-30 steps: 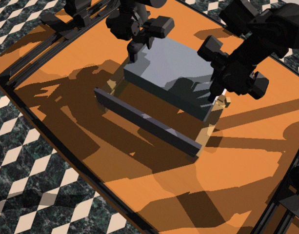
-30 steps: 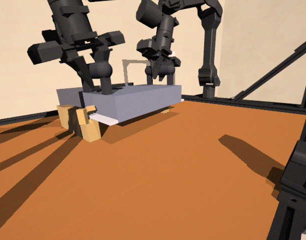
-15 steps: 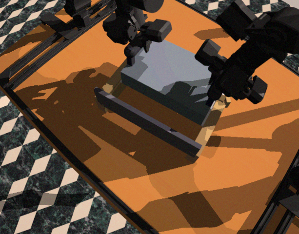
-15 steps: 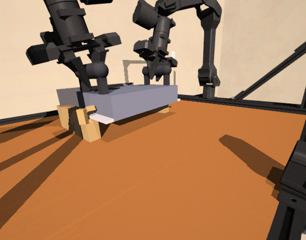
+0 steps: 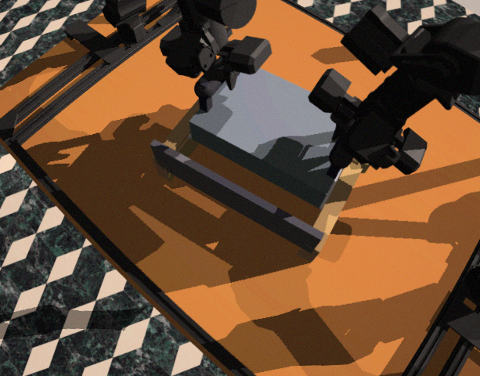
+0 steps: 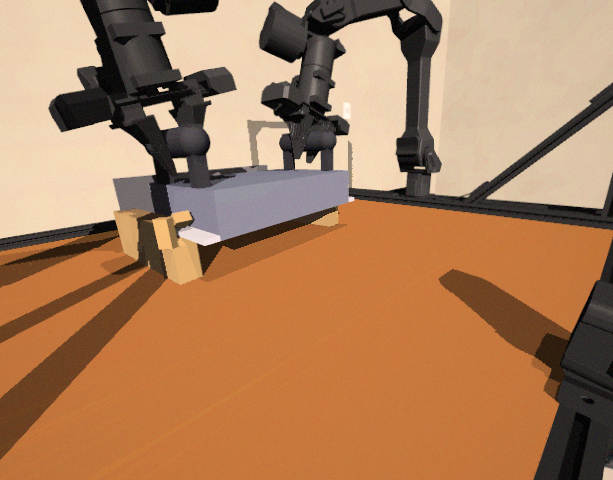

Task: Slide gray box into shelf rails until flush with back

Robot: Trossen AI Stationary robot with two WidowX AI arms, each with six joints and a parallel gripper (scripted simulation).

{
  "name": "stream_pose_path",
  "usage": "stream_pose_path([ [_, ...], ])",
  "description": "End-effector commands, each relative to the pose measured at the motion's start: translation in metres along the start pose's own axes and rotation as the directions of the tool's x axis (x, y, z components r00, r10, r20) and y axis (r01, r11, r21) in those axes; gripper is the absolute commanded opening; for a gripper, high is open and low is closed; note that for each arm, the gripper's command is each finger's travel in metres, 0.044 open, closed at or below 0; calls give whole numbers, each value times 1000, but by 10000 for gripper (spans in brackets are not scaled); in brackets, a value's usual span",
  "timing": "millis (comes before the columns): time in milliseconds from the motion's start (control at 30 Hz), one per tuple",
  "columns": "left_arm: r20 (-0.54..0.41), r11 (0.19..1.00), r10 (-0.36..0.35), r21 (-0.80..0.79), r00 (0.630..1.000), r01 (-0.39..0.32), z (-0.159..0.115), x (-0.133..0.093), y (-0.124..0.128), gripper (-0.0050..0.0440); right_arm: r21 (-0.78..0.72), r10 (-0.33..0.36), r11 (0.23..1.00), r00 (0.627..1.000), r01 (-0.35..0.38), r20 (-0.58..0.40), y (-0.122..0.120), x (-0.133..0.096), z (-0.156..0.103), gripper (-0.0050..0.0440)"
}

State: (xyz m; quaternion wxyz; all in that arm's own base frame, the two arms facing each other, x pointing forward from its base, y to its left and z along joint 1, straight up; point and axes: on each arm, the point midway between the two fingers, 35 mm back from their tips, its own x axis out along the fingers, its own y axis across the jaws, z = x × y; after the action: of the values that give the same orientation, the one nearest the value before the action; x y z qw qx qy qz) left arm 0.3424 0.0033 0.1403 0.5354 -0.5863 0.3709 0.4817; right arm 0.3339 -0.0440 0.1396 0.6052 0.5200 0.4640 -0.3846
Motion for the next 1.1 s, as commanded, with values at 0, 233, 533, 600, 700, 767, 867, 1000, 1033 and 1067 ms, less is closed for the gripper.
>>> stream_pose_path([
  [0, -2, 1000, -26, 0, 1000, 26, 7, -9, -1, 0, -7, 25, 1000, 1000, -25, 5, 5, -9, 6, 0],
  [233, -2, 1000, -26, 0, 1000, 26, 12, -9, -1, 0, -7, 25, 1000, 1000, -25, 5, 5, -9, 12, 0],
  [533, -2, 1000, -26, 0, 1000, 26, 22, -8, -1, 0, -7, 25, 1000, 1000, -25, 5, 5, -8, 22, 0],
  [600, -2, 1000, -26, 0, 1000, 26, 25, -8, -1, 0, -7, 25, 1000, 1000, -25, 5, 5, -8, 24, 0],
  [700, -2, 1000, -26, 0, 1000, 26, 28, -8, -1, 0, -7, 25, 1000, 1000, -25, 5, 5, -8, 28, 0],
  [767, -2, 1000, -26, 0, 1000, 26, 28, -8, -1, 0, -7, 25, 1000, 1000, -25, 5, 5, -8, 28, 0],
  [867, -2, 1000, -26, 0, 1000, 26, 31, -8, -1, 0, -7, 25, 1000, 1000, -25, 5, 5, -8, 31, 0],
  [1000, -2, 1000, -26, 0, 1000, 26, 36, -8, -1, 0, -7, 25, 1000, 1000, -25, 5, 5, -8, 35, 0],
  [1033, -2, 1000, -26, 0, 1000, 26, 37, -8, -1, 0, -7, 25, 1000, 1000, -25, 5, 5, -8, 37, 0],
  [1067, -2, 1000, -26, 0, 1000, 26, 38, -8, -1, 0, -7, 25, 1000, 1000, -25, 5, 5, -8, 38, 0],
])
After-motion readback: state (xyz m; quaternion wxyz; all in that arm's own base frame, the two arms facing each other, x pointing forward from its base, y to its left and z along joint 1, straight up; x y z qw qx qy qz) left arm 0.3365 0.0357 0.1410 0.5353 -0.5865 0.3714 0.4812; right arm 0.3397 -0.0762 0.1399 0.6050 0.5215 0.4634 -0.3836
